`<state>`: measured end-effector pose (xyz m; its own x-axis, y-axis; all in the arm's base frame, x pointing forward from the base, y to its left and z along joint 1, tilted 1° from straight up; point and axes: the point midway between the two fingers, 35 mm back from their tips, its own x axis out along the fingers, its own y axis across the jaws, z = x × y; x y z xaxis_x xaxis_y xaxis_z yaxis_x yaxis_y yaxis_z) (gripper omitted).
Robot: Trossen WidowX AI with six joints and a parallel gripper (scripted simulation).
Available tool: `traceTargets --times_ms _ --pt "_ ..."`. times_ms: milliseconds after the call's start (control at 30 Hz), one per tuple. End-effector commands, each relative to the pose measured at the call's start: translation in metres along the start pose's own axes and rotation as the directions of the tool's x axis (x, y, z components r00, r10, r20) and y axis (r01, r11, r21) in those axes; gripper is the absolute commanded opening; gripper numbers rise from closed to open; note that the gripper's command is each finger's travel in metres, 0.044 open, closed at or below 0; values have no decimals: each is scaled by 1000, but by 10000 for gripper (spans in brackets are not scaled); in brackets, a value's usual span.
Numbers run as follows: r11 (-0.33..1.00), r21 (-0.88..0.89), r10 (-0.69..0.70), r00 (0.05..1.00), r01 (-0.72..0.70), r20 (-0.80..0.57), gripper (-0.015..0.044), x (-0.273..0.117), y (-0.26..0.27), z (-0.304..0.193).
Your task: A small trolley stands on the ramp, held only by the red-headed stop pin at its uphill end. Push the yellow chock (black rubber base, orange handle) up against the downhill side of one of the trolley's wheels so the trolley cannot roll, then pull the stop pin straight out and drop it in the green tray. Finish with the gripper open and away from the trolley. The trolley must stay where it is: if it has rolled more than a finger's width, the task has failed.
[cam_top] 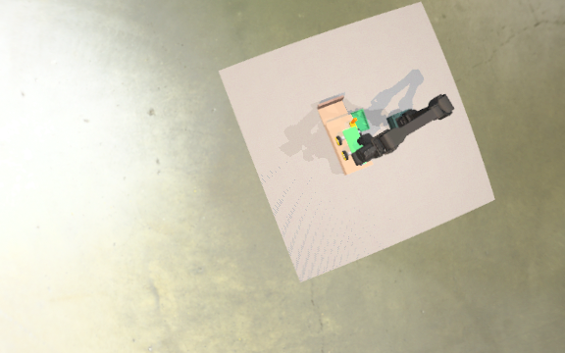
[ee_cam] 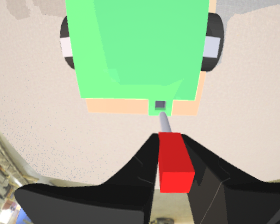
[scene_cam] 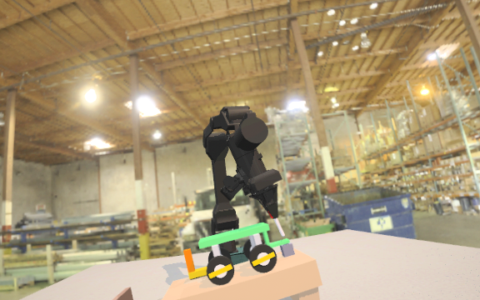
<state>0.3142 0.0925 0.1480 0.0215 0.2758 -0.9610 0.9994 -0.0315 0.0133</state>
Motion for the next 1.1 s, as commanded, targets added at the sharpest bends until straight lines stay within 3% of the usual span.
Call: traceTargets --times_ms 0,633,1067 --pt "1000 -3 7 1000 -7 -6 0 -2 1 -5" --pt "1000 -3 7 1000 -7 -8 0 1 1 -31" --pt "1000 -2 4 1000 -4 -8 0 6 -39 -30"
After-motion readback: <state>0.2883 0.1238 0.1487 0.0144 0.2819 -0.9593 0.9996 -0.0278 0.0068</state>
